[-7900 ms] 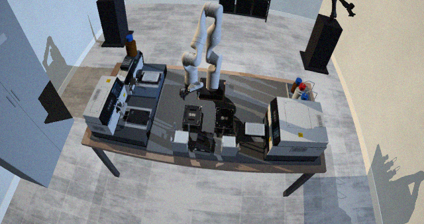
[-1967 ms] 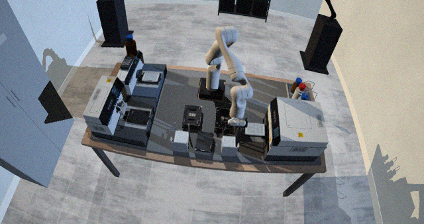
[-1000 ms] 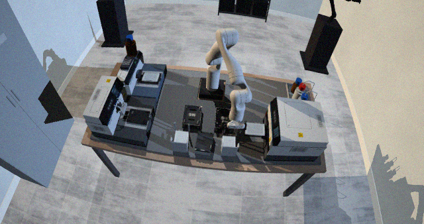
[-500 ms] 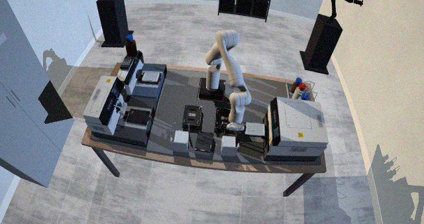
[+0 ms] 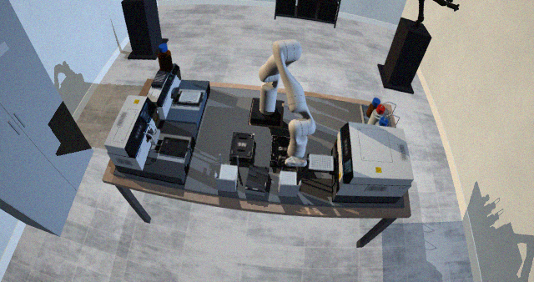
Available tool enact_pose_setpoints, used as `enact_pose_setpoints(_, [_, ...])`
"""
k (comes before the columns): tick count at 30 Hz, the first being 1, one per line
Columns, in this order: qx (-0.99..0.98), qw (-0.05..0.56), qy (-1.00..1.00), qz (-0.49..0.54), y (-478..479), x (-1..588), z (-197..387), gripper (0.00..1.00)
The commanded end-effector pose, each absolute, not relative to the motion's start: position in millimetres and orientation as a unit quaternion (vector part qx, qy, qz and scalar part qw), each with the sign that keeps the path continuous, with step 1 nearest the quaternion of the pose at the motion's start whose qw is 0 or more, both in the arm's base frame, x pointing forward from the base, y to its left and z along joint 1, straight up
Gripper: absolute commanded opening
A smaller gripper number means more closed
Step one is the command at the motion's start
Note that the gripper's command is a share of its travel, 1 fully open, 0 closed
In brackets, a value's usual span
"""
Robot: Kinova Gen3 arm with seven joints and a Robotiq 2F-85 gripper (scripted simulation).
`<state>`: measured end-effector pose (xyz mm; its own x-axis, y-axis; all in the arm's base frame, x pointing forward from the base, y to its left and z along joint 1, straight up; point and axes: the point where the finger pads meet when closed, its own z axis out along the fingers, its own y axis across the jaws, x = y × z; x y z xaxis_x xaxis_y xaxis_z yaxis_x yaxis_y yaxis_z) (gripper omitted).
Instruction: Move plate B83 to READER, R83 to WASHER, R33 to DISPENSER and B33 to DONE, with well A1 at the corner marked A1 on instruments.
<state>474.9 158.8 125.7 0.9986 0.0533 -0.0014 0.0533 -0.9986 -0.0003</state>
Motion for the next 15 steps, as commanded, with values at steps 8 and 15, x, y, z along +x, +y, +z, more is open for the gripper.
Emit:
enact_pose_setpoints(8, [-1.000, 0.000, -0.027, 0.000, 159, 475, 116, 1.00])
enact_pose_setpoints(15, [-1.000, 0.000, -0.027, 0.000, 159, 475, 107, 1.00])
